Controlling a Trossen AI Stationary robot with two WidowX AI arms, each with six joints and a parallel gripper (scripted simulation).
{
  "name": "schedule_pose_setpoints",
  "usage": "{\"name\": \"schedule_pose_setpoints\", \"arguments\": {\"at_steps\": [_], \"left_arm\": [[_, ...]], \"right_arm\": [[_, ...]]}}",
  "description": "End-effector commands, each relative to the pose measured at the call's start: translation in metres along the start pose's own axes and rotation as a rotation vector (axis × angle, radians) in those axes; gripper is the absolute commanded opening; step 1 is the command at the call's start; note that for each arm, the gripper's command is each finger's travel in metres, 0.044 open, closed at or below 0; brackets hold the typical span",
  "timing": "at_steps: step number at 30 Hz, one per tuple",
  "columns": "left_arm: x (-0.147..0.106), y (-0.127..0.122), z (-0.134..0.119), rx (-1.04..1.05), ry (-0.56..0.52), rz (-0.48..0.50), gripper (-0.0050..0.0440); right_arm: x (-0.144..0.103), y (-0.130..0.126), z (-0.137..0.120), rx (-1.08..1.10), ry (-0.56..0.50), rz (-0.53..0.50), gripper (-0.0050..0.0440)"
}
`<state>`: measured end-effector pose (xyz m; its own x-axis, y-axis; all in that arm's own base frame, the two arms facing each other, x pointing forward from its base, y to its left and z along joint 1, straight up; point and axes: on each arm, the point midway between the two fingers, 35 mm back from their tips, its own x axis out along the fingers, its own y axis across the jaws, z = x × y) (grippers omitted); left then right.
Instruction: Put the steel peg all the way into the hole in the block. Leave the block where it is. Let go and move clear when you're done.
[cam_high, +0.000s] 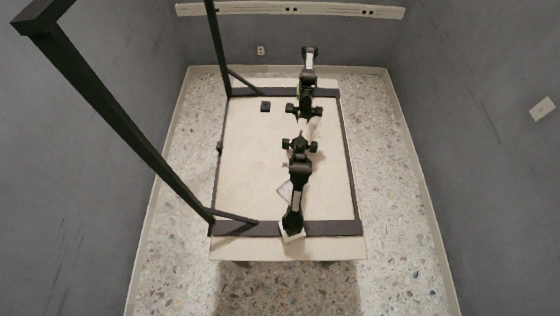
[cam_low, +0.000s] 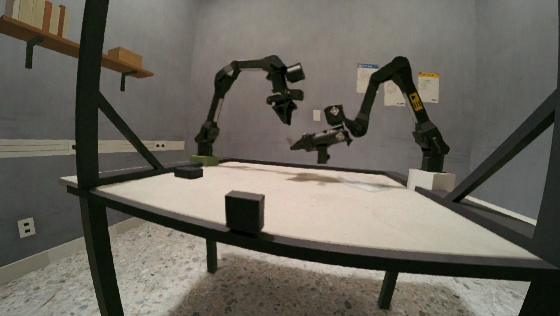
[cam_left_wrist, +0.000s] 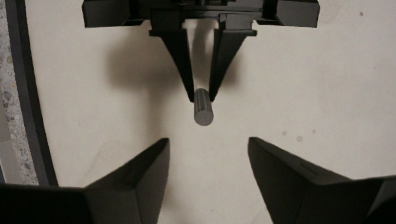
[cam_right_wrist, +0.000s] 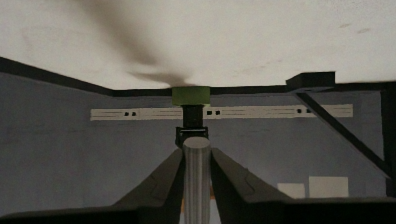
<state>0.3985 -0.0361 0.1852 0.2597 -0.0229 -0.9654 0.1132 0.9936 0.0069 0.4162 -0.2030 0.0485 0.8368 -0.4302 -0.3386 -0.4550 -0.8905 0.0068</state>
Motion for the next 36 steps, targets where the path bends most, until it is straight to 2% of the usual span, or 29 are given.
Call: {"name": "schedule_pose_setpoints", "arguments": {"at_steps": [1, 2, 8, 36], "left_arm": [[-0.009, 0.0, 0.003, 0.0, -0.026, 0.0, 0.022], [-0.009, 0.0, 0.003, 0.0, -0.026, 0.0, 0.022], [-0.008, 0.0, 0.003, 0.0, -0.026, 0.0, 0.022], [0.05, 0.0, -0.004, 0.0, -0.003, 0.0, 0.022]], "right_arm": [[-0.001, 0.0, -0.004, -0.002, 0.02, -0.001, -0.005], [-0.002, 0.001, -0.011, -0.002, 0.036, 0.0, -0.005], [-0.001, 0.0, -0.013, -0.002, 0.042, 0.0, -0.005], [-0.001, 0.0, -0.013, -0.002, 0.042, 0.0, -0.005]]}}
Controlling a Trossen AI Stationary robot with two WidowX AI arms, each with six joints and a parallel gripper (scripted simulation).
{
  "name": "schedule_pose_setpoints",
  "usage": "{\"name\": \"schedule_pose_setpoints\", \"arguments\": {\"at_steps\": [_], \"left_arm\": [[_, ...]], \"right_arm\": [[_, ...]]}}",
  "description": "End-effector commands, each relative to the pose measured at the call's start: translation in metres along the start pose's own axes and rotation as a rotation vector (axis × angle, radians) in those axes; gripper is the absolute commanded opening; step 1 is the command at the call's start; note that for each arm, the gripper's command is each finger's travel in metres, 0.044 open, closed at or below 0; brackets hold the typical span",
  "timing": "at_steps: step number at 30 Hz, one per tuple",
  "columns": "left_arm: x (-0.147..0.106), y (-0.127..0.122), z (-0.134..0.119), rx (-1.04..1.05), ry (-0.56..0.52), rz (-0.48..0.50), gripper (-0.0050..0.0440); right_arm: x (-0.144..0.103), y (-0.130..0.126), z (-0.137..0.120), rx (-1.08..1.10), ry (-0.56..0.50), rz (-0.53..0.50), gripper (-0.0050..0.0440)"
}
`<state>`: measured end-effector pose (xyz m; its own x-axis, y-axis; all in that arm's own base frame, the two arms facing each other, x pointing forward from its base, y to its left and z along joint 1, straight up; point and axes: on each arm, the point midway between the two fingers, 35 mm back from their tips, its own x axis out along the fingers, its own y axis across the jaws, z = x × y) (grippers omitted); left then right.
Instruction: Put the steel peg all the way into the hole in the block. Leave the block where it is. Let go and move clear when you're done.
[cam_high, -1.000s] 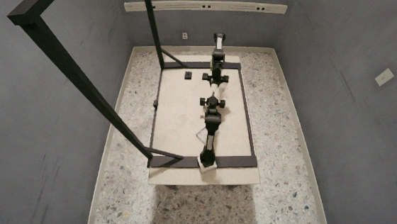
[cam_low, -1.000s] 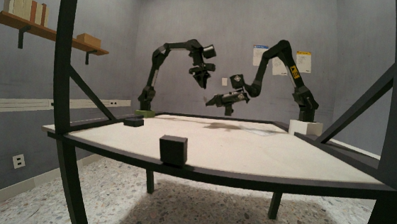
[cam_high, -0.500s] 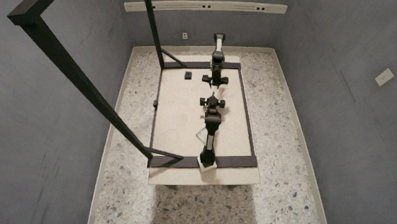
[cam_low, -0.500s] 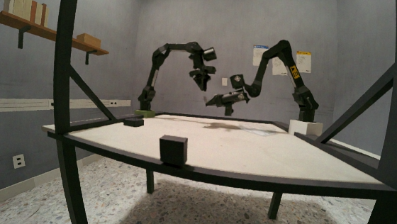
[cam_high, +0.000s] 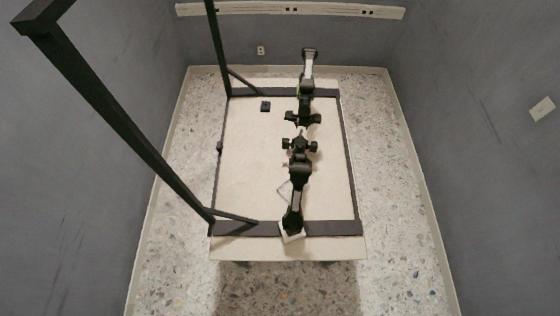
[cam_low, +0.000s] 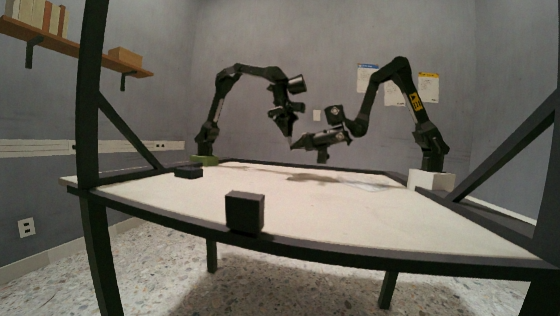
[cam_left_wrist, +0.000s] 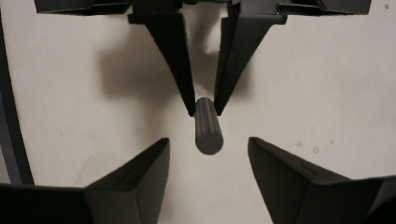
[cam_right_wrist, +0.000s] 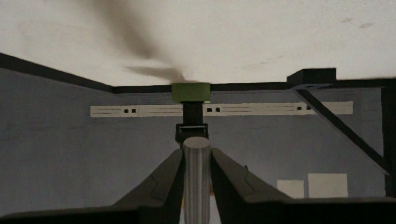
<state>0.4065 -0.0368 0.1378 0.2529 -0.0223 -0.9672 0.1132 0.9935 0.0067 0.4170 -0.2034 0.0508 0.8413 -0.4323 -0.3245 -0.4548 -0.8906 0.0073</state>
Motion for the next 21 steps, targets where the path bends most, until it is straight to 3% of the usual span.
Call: {"name": "schedule_pose_setpoints", "arguments": {"at_steps": [1, 10, 14, 21], "left_arm": [[0.0036, 0.0002, 0.001, 0.0, -0.01, 0.0, 0.022], [0.013, 0.0001, 0.0004, 0.0, -0.01, 0.0, 0.022], [0.0046, 0.0002, 0.0045, 0.0, -0.034, 0.0, 0.0124], [0.0046, 0.0002, 0.0045, 0.0, -0.034, 0.0, 0.01]], "right_arm": [[-0.0008, 0.0002, -0.0107, -0.001, 0.027, 0.0, -0.005], [-0.0008, 0.0002, -0.0107, -0.001, 0.027, 0.0, -0.005], [-0.0008, 0.0002, -0.0107, -0.001, 0.027, 0.0, -0.005], [-0.0008, 0.0002, -0.0107, -0.001, 0.027, 0.0, -0.005]]}}
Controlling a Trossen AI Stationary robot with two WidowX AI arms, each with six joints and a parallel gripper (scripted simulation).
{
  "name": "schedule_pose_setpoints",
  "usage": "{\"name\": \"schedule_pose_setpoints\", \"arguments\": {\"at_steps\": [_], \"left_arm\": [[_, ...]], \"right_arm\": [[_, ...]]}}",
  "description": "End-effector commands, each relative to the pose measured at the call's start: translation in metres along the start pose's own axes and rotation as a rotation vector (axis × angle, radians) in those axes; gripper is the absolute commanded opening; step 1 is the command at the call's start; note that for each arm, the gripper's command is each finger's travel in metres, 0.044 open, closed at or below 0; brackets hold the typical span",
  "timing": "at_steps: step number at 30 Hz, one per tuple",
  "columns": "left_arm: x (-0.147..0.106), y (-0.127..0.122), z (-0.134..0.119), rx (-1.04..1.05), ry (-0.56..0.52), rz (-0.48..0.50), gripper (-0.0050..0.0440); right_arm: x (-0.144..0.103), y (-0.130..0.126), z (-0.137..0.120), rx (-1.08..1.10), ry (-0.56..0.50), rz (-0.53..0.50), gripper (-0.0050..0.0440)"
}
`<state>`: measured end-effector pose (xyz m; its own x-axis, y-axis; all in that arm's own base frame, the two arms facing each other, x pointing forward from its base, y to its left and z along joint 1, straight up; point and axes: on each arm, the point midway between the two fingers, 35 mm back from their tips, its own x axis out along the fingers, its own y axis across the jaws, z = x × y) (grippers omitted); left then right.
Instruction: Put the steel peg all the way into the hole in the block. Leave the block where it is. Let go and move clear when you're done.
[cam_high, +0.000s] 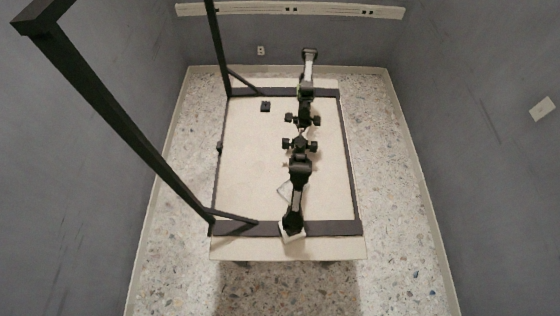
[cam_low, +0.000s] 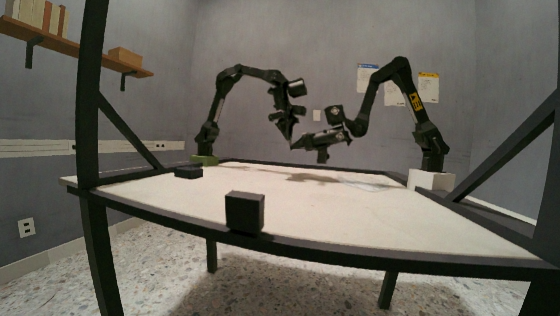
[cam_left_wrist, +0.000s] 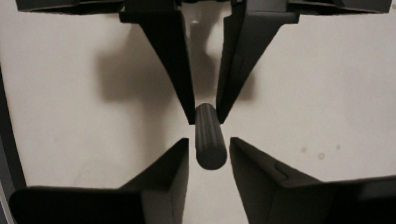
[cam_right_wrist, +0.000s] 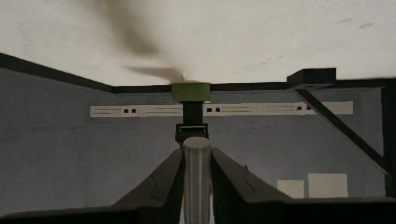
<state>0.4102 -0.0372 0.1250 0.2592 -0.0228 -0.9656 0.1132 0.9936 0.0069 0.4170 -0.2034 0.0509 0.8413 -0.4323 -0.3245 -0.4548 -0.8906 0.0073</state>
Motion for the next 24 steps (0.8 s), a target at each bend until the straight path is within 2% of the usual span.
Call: {"name": "schedule_pose_setpoints", "arguments": {"at_steps": [1, 12, 13, 14, 21, 24], "left_arm": [[-0.009, 0.0, 0.004, 0.0, -0.027, 0.0, 0.008], [-0.009, 0.0, 0.004, 0.0, -0.027, 0.0, 0.0033], [-0.009, 0.0, 0.004, 0.0, -0.027, 0.0, 0.0009], [-0.009, 0.0, 0.004, 0.0, -0.027, 0.0, 0.0], [-0.009, 0.0, 0.004, 0.0, -0.027, 0.0, -0.0003], [-0.009, 0.0, 0.004, 0.0, -0.027, 0.0, -0.0004]], "right_arm": [[-0.001, 0.0, -0.011, -0.001, 0.027, 0.0, -0.005], [-0.001, 0.0, -0.011, -0.001, 0.027, 0.0, -0.005], [-0.001, 0.0, -0.011, -0.001, 0.027, 0.0, -0.005], [-0.001, 0.0, -0.011, -0.001, 0.027, 0.0, 0.0024], [-0.005, 0.0, -0.013, -0.001, 0.032, 0.0, 0.0192], [-0.012, 0.0, -0.013, -0.001, 0.032, 0.0, 0.02]]}}
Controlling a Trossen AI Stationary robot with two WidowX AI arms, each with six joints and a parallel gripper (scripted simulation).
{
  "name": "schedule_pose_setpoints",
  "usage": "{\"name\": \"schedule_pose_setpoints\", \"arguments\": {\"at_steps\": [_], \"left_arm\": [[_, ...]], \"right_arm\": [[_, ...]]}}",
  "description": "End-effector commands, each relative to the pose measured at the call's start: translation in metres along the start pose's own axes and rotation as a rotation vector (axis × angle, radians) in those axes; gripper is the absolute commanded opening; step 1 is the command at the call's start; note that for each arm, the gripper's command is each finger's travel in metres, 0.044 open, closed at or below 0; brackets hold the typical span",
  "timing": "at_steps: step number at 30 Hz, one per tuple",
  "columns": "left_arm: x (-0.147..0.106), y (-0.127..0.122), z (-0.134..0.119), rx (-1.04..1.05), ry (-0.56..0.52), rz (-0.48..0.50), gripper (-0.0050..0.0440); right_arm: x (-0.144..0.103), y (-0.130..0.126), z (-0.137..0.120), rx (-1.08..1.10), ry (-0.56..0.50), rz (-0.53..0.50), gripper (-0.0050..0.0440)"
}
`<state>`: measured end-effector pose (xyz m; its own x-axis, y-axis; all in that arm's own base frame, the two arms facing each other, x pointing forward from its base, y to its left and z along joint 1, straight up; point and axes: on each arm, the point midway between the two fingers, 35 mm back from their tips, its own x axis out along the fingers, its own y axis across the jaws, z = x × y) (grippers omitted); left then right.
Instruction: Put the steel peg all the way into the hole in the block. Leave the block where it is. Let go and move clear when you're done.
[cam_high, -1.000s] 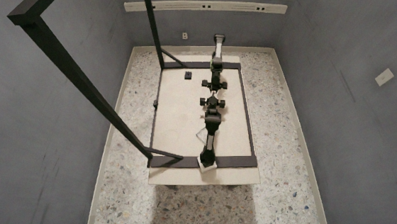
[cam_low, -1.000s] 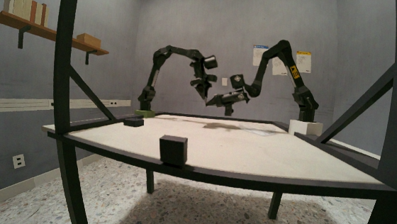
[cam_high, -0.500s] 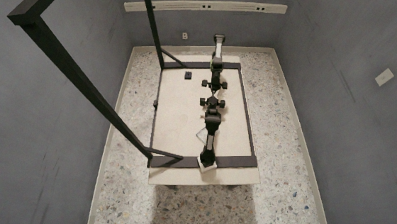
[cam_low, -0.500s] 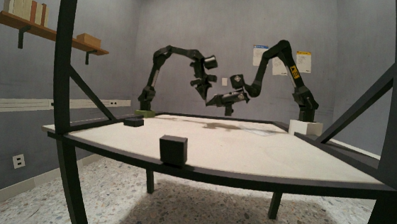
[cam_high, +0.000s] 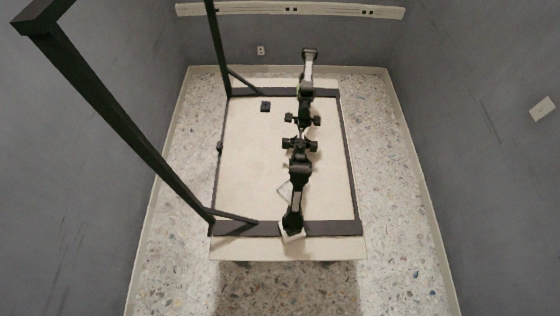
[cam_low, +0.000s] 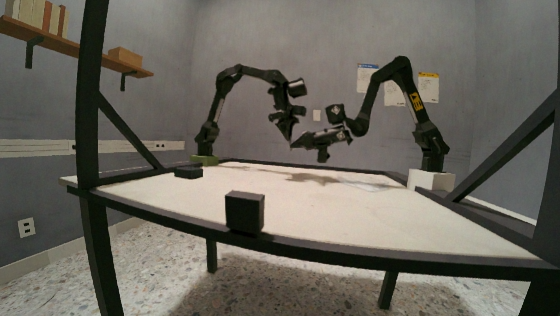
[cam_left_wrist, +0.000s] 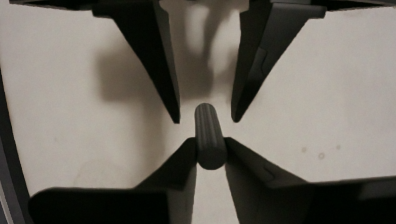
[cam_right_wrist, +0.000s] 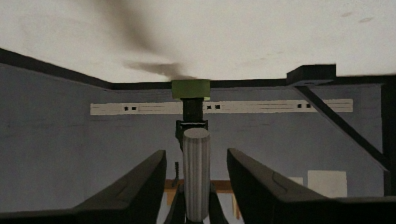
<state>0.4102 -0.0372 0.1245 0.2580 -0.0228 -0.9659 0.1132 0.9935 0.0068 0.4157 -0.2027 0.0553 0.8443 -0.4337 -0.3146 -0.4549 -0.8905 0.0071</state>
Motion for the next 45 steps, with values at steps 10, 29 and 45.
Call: {"name": "schedule_pose_setpoints", "arguments": {"at_steps": [10, 29, 45], "left_arm": [[-0.009, 0.0, 0.004, 0.0, -0.028, 0.0, -0.005], [-0.017, -0.042, -0.039, -0.002, -0.031, 0.0, -0.005], [-0.03, -0.13, -0.129, -0.004, -0.021, -0.007, -0.005]], "right_arm": [[-0.048, -0.002, -0.007, 0.005, 0.016, -0.003, 0.02], [-0.067, -0.048, -0.08, 0.77, -0.026, -0.137, 0.02], [-0.106, -0.051, -0.124, 1.476, -0.141, -0.119, 0.02]]}}
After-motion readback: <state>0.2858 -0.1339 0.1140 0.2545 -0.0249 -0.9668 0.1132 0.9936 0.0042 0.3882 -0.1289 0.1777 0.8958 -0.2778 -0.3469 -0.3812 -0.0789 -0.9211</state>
